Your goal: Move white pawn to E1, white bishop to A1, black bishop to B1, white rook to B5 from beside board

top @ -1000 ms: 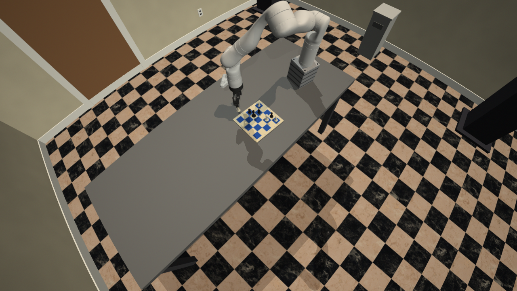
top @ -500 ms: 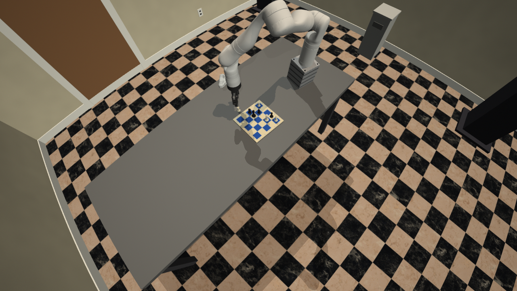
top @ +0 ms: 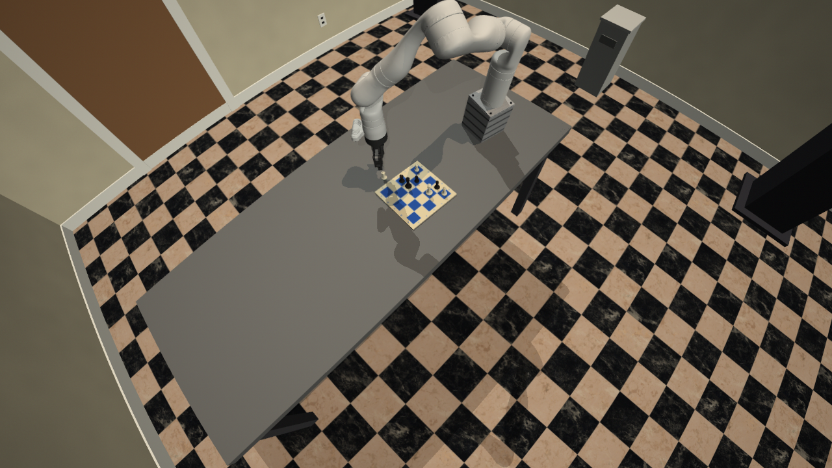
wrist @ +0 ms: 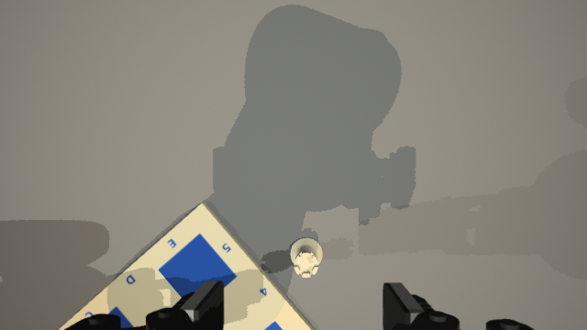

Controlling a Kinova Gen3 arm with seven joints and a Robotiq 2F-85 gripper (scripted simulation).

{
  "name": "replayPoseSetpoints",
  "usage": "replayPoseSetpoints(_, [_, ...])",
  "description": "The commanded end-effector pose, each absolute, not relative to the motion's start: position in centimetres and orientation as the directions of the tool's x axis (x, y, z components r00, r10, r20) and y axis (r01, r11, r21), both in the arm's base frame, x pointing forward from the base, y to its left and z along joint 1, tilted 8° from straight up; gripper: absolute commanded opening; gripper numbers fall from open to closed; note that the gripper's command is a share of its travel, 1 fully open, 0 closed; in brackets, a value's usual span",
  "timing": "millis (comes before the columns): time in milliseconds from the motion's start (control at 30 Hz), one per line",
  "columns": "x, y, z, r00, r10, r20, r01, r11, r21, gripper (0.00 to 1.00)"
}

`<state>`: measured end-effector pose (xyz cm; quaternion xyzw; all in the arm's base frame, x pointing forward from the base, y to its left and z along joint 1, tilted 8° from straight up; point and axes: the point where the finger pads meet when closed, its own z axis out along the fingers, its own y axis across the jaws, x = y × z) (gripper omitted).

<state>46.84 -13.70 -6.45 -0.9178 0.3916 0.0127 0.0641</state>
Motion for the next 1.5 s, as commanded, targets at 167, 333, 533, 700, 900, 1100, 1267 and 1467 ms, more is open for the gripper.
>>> replayPoseSetpoints(167, [46.90,-13.74,-6.37,0.693,-0.717,-0.072,-0.721,-0.685,-0.109,0.37])
replayPoseSetpoints(333, [46.90,-13.74,-6.37,0.693,-0.717,-0.072,-0.721,-0.685,-0.109,0.37])
replayPoseSetpoints(533, [46.90,-13.74,-6.37,0.693,-0.717,-0.072,-0.721,-0.685,-0.109,0.37])
replayPoseSetpoints(700, [46.90,-13.74,-6.37,0.693,-0.717,-0.072,-0.721,-0.685,-0.109,0.37])
replayPoseSetpoints(900, [46.90,-13.74,-6.37,0.693,-0.717,-0.072,-0.721,-0.685,-0.109,0.37])
replayPoseSetpoints(1100, [46.90,-13.74,-6.39,0.693,-0.717,-0.072,-0.721,-0.685,-0.109,0.37])
replayPoseSetpoints(1267, [46.91,-13.72,-6.52,0.693,-0.717,-0.072,-0.720,-0.685,-0.109,0.37])
replayPoseSetpoints(1467, [46.91,-13.67,-6.94,0.693,-0.717,-0.073,-0.720,-0.685,-0.109,0.37])
